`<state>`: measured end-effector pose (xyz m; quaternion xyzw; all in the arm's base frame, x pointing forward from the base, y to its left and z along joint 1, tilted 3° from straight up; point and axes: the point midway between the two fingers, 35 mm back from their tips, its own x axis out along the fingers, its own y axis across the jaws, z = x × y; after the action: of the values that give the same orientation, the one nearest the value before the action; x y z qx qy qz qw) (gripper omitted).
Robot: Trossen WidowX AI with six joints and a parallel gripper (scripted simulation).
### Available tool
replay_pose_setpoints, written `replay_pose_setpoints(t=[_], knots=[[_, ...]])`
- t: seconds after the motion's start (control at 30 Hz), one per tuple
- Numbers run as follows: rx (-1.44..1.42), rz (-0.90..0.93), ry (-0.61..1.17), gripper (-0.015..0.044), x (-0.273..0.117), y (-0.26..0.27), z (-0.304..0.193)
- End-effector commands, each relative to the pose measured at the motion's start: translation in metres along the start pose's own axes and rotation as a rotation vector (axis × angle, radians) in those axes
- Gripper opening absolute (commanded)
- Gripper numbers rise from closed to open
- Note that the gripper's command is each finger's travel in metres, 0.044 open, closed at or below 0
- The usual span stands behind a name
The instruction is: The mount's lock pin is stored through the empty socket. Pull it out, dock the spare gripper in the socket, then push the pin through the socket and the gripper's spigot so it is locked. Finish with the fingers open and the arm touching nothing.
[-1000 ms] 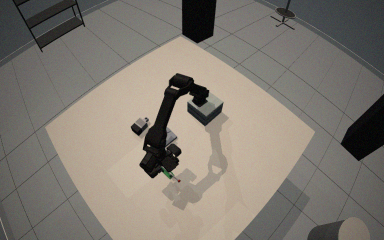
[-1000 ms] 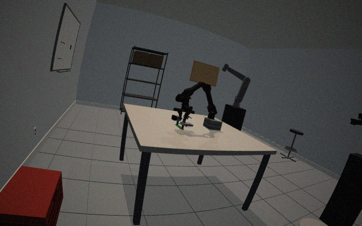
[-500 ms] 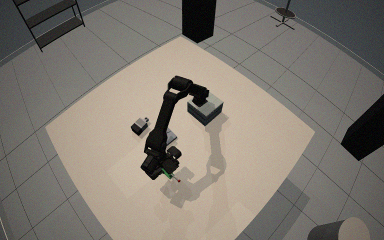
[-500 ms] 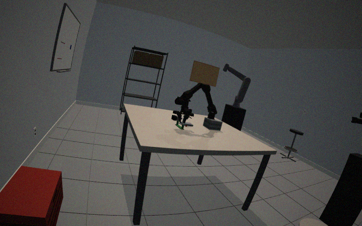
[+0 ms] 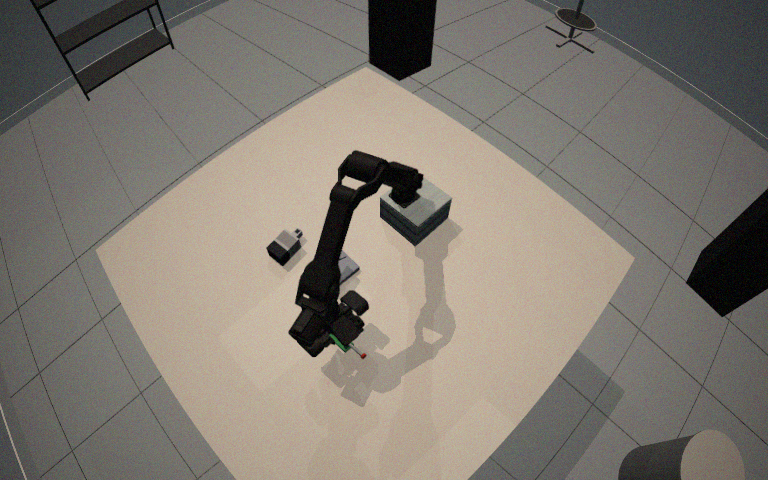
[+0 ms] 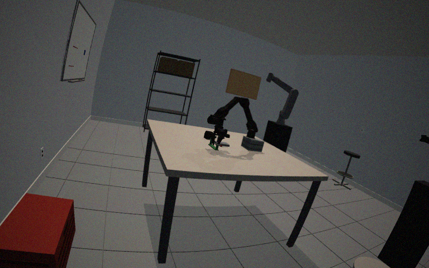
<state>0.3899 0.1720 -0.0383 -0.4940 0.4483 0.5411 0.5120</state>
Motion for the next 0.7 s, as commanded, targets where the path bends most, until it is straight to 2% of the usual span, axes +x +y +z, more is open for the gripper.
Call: replay_pose_setpoints(t=[0.0, 0.33, 0.57, 0.67], knots=[[-0.004, 0.012, 0.001, 0.018, 0.01, 0.003, -0.002], [-0.004, 0.012, 0.001, 0.018, 0.0103, 0.003, -0.0021], [-0.004, 0.012, 0.001, 0.0, 0.0103, 0.003, -0.0021], [-0.004, 0.012, 0.001, 0.0, 0.0103, 0.003, -0.0021]])
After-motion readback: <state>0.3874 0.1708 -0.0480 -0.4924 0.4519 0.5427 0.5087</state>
